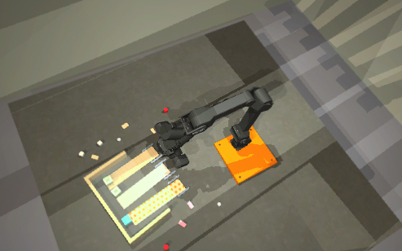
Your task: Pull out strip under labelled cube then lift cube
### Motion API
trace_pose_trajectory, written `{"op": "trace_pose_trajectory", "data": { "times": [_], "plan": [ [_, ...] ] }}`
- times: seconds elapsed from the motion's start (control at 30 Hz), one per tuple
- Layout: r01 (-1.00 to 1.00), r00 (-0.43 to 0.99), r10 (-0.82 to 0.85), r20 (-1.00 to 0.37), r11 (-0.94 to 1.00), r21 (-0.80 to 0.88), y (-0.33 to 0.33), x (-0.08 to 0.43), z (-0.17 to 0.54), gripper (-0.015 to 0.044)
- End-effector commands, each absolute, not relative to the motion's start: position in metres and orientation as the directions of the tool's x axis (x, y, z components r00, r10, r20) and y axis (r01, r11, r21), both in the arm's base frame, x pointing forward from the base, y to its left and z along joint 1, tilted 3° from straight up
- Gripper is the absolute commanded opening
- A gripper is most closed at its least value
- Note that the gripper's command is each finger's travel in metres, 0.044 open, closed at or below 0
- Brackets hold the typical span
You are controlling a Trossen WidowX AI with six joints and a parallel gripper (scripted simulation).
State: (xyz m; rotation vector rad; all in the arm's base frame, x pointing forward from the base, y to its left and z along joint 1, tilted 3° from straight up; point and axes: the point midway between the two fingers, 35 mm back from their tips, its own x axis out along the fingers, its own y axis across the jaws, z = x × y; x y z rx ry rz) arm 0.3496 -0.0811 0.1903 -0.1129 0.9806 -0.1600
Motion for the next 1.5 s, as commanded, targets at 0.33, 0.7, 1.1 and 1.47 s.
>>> {"op": "trace_pose_trajectory", "data": {
  "times": [0.33, 0.7, 1.1, 1.47],
  "plan": [
    [-0.098, 0.026, -0.061, -0.998, 0.993, -0.063, -0.163, 0.379, 0.11, 0.0],
    [-0.1, 0.02, -0.059, -0.998, 0.993, -0.06, -0.166, 0.377, 0.105, 0.0],
    [-0.1, 0.02, -0.059, -0.998, 0.993, -0.06, -0.168, 0.379, 0.085, 0.0],
    [-0.1, 0.02, -0.059, -0.998, 0.993, -0.06, -0.169, 0.379, 0.067, 0.0]
  ]
}}
